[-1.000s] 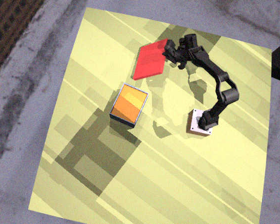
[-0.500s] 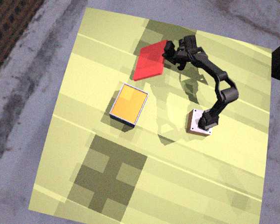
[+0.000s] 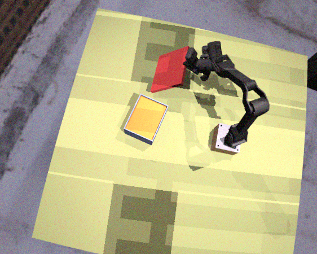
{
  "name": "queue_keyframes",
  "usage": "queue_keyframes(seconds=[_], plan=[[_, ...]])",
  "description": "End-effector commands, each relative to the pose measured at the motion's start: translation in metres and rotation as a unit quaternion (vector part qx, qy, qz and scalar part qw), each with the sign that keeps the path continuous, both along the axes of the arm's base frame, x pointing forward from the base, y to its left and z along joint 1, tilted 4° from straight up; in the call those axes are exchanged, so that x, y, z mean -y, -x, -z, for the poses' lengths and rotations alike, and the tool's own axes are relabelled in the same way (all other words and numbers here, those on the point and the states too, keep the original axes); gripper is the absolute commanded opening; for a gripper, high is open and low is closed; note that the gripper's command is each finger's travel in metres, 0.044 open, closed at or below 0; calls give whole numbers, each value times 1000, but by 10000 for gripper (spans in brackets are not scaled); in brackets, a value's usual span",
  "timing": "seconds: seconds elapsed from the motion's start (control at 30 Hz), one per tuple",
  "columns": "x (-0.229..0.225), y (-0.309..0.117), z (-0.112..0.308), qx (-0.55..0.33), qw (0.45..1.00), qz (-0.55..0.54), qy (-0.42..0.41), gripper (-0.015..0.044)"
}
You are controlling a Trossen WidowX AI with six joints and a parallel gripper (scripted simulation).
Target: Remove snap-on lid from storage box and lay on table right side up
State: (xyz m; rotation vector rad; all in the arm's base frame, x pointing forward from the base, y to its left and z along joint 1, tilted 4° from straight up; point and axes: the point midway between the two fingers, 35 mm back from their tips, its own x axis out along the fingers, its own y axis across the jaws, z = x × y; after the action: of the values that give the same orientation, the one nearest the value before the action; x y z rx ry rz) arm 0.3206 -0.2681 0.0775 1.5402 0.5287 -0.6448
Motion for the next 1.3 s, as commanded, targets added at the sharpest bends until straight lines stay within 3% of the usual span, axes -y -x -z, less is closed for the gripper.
queue_keyframes(seconds=[0.0, 1.27], plan=[[0, -1, 0, 6, 1000, -5, 2, 0], [-1, 0, 31, 6, 1000, -5, 2, 0]])
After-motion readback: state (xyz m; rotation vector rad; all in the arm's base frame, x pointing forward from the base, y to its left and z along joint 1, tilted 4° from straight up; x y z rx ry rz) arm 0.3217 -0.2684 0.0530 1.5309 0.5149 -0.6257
